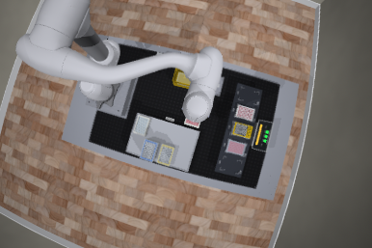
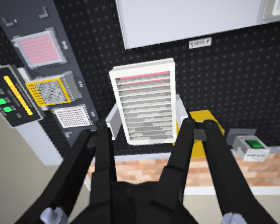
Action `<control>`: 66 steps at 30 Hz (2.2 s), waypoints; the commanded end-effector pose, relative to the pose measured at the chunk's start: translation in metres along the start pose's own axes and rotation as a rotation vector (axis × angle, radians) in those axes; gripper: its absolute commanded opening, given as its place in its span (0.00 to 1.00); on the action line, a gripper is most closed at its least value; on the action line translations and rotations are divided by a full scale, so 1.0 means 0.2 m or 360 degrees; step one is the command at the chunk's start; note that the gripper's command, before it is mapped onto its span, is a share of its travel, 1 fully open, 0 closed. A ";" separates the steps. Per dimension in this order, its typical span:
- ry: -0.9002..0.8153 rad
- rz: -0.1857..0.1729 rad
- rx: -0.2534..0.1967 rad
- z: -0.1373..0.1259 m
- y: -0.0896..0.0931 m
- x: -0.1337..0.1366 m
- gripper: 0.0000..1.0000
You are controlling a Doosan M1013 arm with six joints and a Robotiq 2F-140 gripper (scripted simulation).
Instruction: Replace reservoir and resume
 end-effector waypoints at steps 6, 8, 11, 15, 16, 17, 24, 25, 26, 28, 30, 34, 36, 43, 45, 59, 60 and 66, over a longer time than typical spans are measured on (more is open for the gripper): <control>-0.0002 0.0005 0.0002 0.08 0.01 0.00 0.00; -0.0002 0.0005 0.0002 0.08 0.01 0.00 0.00; -0.0002 0.0005 0.0002 0.11 0.01 -0.01 0.00; -0.0002 0.0005 0.0002 0.16 0.01 -0.02 0.00; -0.0002 0.0005 0.0002 0.17 0.01 -0.02 0.00; -0.0002 0.0005 0.0002 0.18 0.01 -0.02 0.00; -0.0002 0.0005 0.0002 0.25 0.01 -0.03 0.00; -0.0002 0.0005 0.0002 0.25 0.01 -0.03 0.00; -0.0002 0.0005 0.0002 0.26 0.01 -0.03 0.00; -0.0002 0.0005 0.0002 0.29 0.01 -0.03 0.00; -0.0002 0.0005 0.0002 0.31 0.01 -0.04 0.00; -0.0002 0.0005 0.0002 0.36 0.01 -0.04 0.00; -0.0002 0.0005 0.0002 0.38 0.01 -0.05 0.00; -0.0002 0.0005 0.0002 0.44 0.01 -0.06 0.00; -0.0002 0.0005 0.0002 0.46 0.01 -0.06 0.00; -0.0002 0.0005 0.0002 0.60 0.01 -0.08 0.00; -0.0002 0.0005 0.0002 0.61 0.01 -0.08 0.00; -0.0002 0.0005 0.0002 0.68 0.01 -0.09 0.00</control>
Point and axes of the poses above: the point where the finger pads meet when closed, its own y axis out along the fingers, its own x axis across the jaws, z = x × y, the point moved 1 cm from there along -y, back along the fingers, and after that the axes turned 7 degrees about y, right-handed, at the moved point
